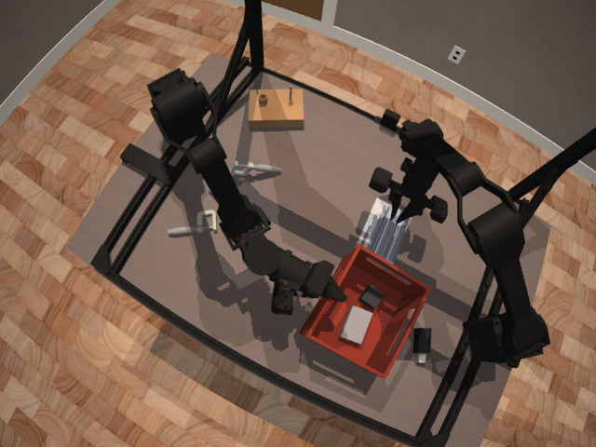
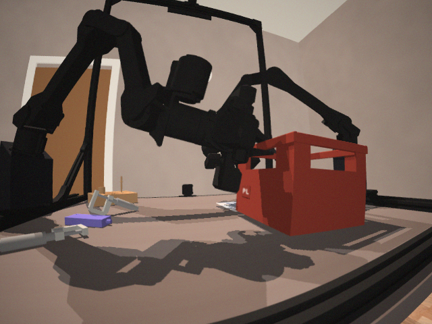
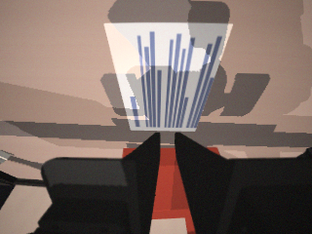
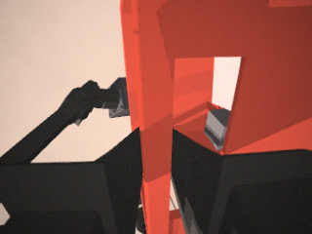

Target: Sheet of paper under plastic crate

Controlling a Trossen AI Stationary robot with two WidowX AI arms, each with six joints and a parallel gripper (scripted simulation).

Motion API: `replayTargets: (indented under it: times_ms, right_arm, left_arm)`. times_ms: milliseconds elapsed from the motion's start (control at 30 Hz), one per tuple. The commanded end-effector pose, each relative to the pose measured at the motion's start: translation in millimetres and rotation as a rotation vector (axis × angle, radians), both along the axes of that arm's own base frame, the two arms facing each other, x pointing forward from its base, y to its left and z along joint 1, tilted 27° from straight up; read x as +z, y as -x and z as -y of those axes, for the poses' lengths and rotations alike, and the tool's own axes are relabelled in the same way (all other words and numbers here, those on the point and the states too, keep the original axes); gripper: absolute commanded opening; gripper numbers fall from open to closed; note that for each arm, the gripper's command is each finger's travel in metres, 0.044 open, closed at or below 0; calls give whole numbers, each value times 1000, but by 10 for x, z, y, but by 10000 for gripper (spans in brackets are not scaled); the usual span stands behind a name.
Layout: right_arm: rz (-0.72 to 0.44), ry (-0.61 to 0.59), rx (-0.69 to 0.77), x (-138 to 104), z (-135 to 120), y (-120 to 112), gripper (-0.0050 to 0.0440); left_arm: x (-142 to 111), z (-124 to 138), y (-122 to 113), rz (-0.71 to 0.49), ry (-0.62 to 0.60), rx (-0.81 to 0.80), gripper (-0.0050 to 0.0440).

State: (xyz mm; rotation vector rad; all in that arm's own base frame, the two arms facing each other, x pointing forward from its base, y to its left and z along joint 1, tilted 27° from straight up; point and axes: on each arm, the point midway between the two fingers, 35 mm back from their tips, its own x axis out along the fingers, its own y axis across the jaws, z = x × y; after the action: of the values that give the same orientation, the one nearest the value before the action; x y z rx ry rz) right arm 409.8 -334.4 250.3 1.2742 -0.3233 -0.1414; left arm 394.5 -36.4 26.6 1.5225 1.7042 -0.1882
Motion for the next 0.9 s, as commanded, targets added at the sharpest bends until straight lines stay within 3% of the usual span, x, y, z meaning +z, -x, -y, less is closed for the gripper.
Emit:
replayTargets:
  times_ms: [0,467,867]
  right_arm:
    - [34,24,12,196,-60,26,0]
    - [34,24,12,212,-67,31,0]
    - [34,24,12,212,-67,31,0]
  left_arm:
    - [-1,-3,1,-7,-4,-5,60]
    - [-9,-3,-6,-7,-4,-5,60]
    - [-168,-62,-66,-7,-4,-5,60]
